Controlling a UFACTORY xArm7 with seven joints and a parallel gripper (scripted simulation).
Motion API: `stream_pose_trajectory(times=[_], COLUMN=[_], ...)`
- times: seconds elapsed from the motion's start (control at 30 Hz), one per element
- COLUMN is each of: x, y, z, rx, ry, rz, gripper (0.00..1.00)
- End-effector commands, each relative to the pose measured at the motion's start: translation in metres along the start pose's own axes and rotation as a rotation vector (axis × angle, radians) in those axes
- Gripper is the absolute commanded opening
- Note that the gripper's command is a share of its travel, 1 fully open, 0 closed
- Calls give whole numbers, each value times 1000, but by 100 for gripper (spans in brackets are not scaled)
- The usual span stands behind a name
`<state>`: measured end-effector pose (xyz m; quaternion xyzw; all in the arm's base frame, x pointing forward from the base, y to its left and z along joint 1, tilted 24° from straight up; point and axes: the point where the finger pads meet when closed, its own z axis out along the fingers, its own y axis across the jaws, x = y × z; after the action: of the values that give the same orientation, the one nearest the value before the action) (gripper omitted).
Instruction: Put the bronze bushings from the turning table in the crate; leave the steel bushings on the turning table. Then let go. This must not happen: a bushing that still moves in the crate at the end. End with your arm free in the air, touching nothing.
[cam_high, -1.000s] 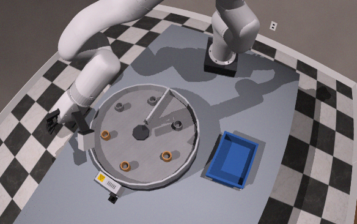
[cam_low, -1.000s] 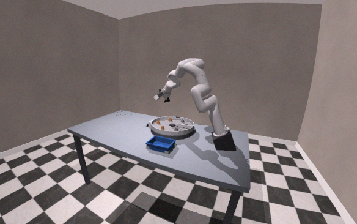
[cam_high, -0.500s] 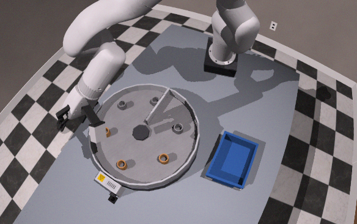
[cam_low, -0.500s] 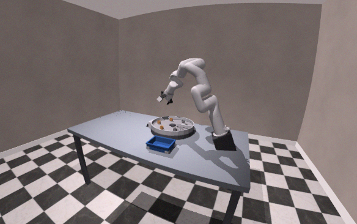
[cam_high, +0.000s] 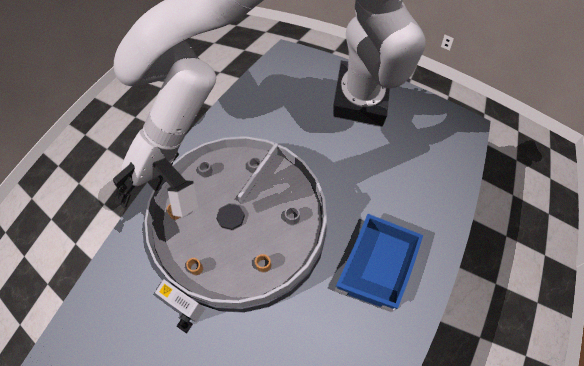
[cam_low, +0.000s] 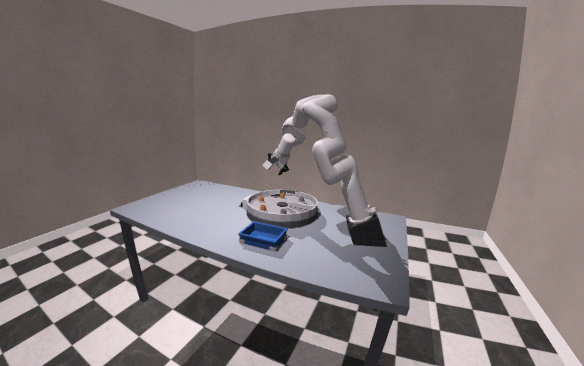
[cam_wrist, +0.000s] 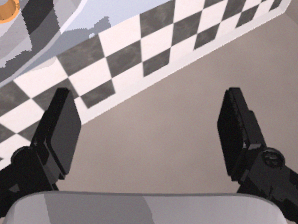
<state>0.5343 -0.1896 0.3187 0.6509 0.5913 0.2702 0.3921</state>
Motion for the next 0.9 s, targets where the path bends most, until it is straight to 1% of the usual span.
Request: stream_pose_trajectory(times=[0.0,0.37,0.4,0.53,0.57,0.6,0.67,0.7,0.77,0.8,0.83,0.87], x=[4,4,10,10,15,15,15,18,18,20,20,22], y=[-23,-23,-56,-56,-83,-88,-88,-105,-105,-118,-118,-134], z=[-10,-10,-23,-23,-35,-38,-38,-47,-47,-54,-54,-64], rx=[66,66,141,141,203,215,216,256,256,288,288,329], ry=[40,40,97,97,142,150,151,178,178,200,200,227], rz=[-26,-26,-50,-50,-66,-69,-69,-77,-77,-82,-82,-88], gripper=[100,100,100,100,100,100,100,100,100,100,100,100])
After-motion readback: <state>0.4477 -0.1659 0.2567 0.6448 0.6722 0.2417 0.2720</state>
